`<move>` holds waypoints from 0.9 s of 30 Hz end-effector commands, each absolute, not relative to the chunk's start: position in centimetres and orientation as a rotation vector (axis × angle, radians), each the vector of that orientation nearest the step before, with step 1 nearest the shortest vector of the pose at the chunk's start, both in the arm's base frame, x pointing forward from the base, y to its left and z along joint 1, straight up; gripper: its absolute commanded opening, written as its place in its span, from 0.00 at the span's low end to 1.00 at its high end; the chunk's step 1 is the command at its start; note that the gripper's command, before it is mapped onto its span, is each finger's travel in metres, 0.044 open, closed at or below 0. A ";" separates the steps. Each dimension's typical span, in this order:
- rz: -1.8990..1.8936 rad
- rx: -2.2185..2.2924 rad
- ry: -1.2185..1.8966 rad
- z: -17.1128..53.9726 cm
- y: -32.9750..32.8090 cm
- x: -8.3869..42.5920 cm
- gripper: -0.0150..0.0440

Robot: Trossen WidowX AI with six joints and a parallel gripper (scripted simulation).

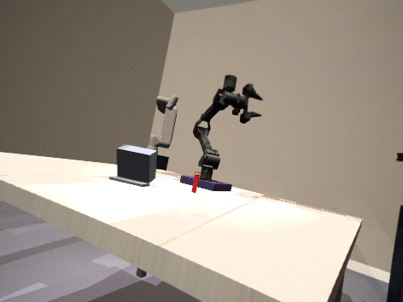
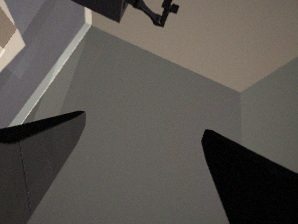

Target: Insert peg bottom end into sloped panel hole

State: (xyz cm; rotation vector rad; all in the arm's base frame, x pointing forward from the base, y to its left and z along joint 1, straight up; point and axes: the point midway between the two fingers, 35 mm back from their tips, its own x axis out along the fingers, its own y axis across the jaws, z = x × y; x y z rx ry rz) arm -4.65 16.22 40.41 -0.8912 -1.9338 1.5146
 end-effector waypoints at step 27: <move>1.414 -1.303 -1.202 35.1 23.0 10.9 1.00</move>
